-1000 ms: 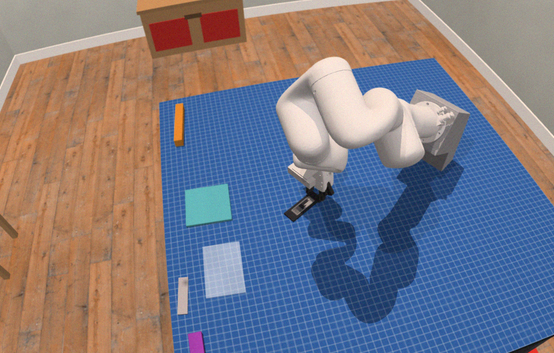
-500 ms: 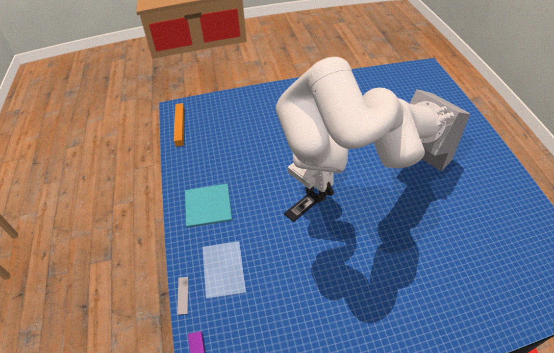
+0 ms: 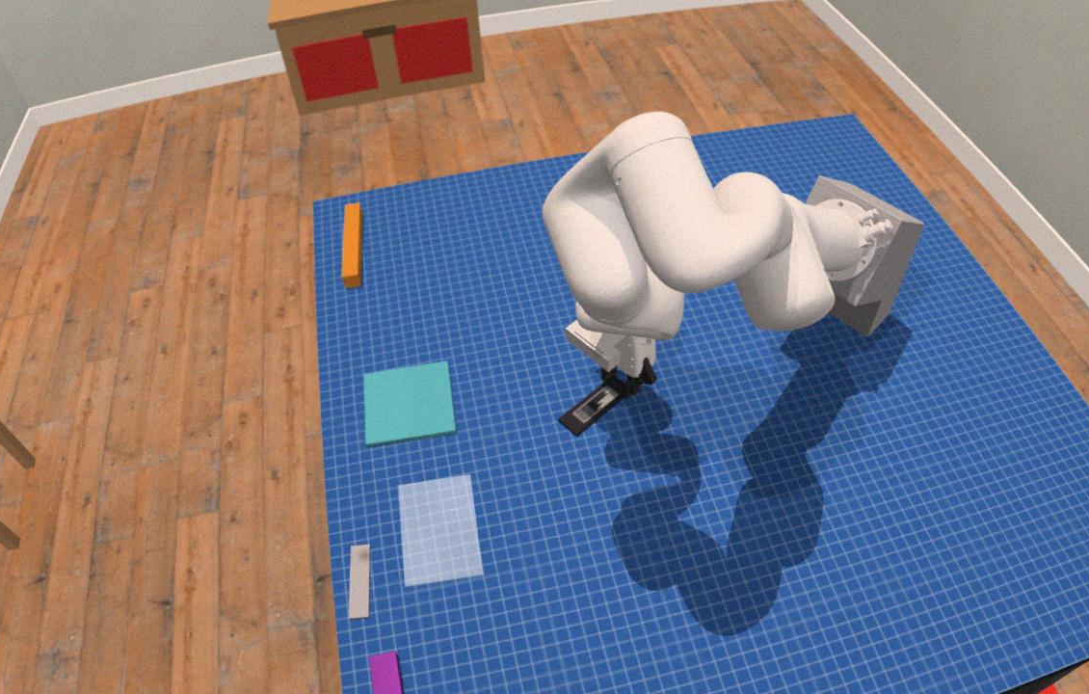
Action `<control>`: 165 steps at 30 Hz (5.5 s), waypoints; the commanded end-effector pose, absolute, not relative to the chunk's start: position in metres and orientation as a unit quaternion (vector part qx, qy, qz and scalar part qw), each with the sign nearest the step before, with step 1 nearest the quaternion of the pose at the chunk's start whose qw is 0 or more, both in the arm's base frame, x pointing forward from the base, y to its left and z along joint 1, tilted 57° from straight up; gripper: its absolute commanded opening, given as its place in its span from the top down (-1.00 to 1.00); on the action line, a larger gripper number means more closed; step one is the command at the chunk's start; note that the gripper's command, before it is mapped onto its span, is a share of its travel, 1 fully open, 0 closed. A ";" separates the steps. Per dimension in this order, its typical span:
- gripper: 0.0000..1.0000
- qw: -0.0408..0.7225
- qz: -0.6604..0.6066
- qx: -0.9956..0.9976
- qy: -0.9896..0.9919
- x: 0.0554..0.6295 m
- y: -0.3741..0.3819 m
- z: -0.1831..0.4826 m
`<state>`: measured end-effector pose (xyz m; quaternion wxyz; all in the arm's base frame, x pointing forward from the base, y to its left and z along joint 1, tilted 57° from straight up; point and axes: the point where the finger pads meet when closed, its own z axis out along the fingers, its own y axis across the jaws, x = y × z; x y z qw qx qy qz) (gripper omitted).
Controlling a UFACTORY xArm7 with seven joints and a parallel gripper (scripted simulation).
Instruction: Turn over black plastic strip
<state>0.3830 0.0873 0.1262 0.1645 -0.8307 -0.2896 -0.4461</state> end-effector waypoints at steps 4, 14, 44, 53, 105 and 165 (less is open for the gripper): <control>0.01 0.164 -0.446 -0.831 -0.289 0.383 0.087 0.126; 0.01 0.164 -0.446 -0.831 -0.289 0.383 0.087 0.126; 0.01 0.134 -0.349 -0.876 -0.306 0.372 0.079 0.140; 0.01 0.125 -0.334 -0.882 -0.308 0.367 0.073 0.152; 0.01 0.092 -0.240 -0.912 -0.319 0.352 0.060 0.206; 0.01 0.115 -0.305 -0.892 -0.312 0.360 0.065 0.290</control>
